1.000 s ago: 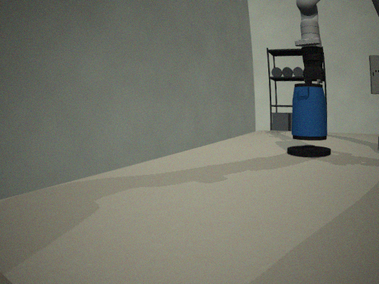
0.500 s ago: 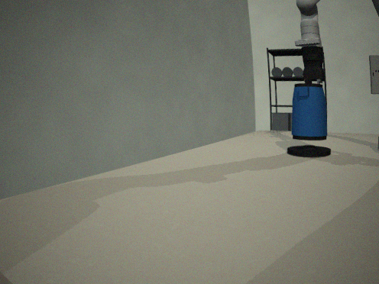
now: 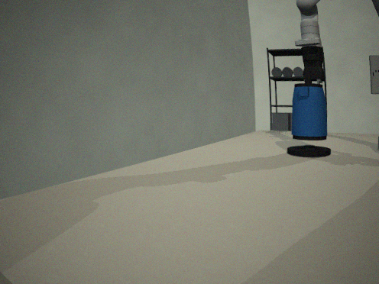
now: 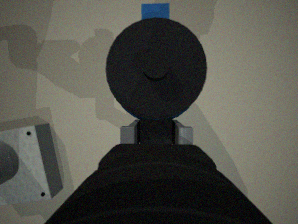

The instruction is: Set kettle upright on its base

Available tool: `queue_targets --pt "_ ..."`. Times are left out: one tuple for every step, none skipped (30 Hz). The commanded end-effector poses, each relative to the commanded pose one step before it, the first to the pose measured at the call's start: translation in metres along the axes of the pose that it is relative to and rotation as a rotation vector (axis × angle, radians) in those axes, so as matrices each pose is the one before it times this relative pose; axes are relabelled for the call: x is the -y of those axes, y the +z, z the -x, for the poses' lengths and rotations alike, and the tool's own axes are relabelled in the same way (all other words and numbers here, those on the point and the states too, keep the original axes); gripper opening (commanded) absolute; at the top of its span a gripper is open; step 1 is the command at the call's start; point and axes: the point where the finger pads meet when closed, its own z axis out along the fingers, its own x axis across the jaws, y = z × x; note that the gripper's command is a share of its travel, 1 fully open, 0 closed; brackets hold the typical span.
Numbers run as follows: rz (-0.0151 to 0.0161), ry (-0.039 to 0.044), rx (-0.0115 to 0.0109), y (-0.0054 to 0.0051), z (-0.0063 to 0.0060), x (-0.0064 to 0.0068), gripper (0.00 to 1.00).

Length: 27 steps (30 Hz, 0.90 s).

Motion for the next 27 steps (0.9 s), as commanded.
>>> queue_targets --pt "0.00311 0.00641 -0.00697 -0.00042 -0.00134 -0.00179 0.00" --pt "0.00000 0.00000 0.00000 0.00000 0.00000 0.00000 0.00" --pt "0.00000 0.00000 0.00000 0.00000 0.00000 0.00000 0.00" --pt "0.00000 0.00000 0.00000 0.00000 0.00000 0.00000 0.00" --pt "0.00000 0.00000 0.00000 0.00000 0.00000 0.00000 0.00" --pt "0.00000 0.00000 0.00000 0.00000 0.00000 0.00000 0.00" --pt "0.00000 0.00000 0.00000 0.00000 0.00000 0.00000 0.00" --pt "0.00000 0.00000 0.00000 0.00000 0.00000 0.00000 0.00" --pt "0.00000 0.00000 0.00000 0.00000 0.00000 0.00000 0.00" --pt "0.00000 0.00000 0.00000 0.00000 0.00000 0.00000 0.00" --pt "0.00000 0.00000 0.00000 0.00000 0.00000 0.00000 0.00" --pt "0.00000 0.00000 0.00000 0.00000 0.00000 0.00000 0.00" --pt "0.00000 0.00000 0.00000 0.00000 0.00000 0.00000 0.00" --pt "0.00000 0.00000 0.00000 0.00000 0.00000 0.00000 0.00" --pt "0.00000 0.00000 0.00000 0.00000 0.00000 0.00000 0.00" --pt "0.00000 0.00000 0.00000 0.00000 0.00000 0.00000 0.00" --pt "0.00000 0.00000 0.00002 0.00001 0.00001 -0.00001 0.00" --pt "0.00003 0.00001 0.00010 0.00007 0.00005 -0.00009 0.00" --pt "0.00005 0.00002 0.00020 0.00016 0.00009 -0.00019 0.00" --pt "0.00007 0.00002 0.00024 0.00023 0.00010 -0.00029 0.00" --pt "0.00006 0.00001 0.00021 0.00027 0.00007 -0.00036 0.00" --pt "0.00004 0.00001 0.00012 0.00027 0.00002 -0.00039 0.00" --pt "0.00001 0.00000 0.00001 0.00024 -0.00004 -0.00037 0.00" --pt "-0.00002 -0.00001 -0.00010 0.00019 -0.00009 -0.00031 0.00" --pt "-0.00004 -0.00002 -0.00019 0.00012 -0.00013 -0.00023 0.00" --pt "-0.00005 -0.00002 -0.00023 0.00005 -0.00015 -0.00013 0.00" --pt "-0.00005 -0.00002 -0.00023 -0.00001 -0.00013 -0.00004 0.00"
